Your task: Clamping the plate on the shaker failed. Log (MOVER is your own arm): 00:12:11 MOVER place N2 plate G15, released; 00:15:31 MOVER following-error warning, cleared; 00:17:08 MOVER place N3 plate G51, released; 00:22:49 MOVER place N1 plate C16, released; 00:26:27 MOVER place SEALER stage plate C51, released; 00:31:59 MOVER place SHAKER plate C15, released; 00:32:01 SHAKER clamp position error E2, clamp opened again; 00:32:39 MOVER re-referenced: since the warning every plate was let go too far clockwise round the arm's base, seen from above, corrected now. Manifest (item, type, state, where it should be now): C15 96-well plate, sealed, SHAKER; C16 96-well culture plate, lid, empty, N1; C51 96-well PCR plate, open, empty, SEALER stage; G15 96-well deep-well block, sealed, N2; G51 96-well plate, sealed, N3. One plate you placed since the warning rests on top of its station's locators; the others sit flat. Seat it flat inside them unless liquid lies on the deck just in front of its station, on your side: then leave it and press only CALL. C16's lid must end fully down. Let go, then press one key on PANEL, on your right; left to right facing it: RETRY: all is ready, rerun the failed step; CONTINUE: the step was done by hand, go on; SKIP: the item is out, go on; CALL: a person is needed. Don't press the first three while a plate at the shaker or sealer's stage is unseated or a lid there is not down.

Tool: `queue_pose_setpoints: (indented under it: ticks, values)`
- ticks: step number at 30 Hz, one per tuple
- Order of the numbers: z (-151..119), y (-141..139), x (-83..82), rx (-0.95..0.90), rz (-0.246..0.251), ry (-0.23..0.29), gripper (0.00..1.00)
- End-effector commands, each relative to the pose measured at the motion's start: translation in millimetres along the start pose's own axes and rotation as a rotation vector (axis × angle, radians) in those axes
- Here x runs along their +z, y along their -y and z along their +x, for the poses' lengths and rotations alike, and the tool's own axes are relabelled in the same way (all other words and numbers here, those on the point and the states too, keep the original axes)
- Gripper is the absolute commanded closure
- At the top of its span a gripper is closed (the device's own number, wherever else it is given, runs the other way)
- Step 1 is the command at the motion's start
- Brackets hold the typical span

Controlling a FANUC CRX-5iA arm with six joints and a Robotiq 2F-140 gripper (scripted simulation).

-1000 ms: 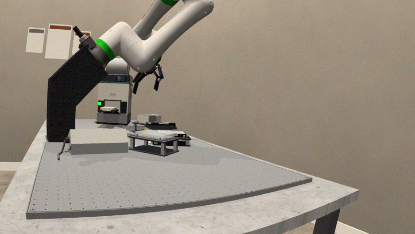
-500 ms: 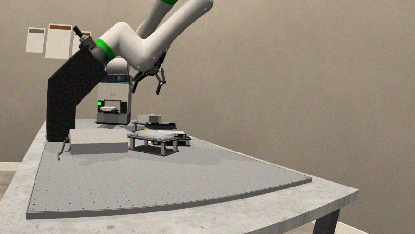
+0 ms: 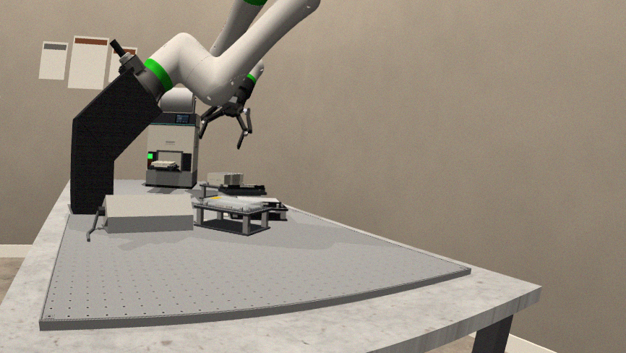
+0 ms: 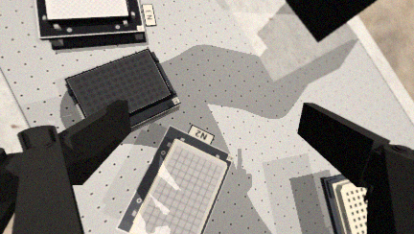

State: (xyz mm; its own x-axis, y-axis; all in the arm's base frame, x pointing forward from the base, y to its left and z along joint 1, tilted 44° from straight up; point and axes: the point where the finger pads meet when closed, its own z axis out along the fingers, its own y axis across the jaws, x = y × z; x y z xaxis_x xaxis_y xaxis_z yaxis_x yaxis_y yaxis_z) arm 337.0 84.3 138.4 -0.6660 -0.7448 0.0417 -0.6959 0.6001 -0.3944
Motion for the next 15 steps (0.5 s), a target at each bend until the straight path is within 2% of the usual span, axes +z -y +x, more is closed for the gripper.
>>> queue_pose_setpoints:
  ticks: [1,15]
  values:
    - [1.2,2.2,2.1,-0.074,-0.023,0.001,0.00]
    - [7.1,10.2,11.5,-0.327,-0.075,0.027,0.00]
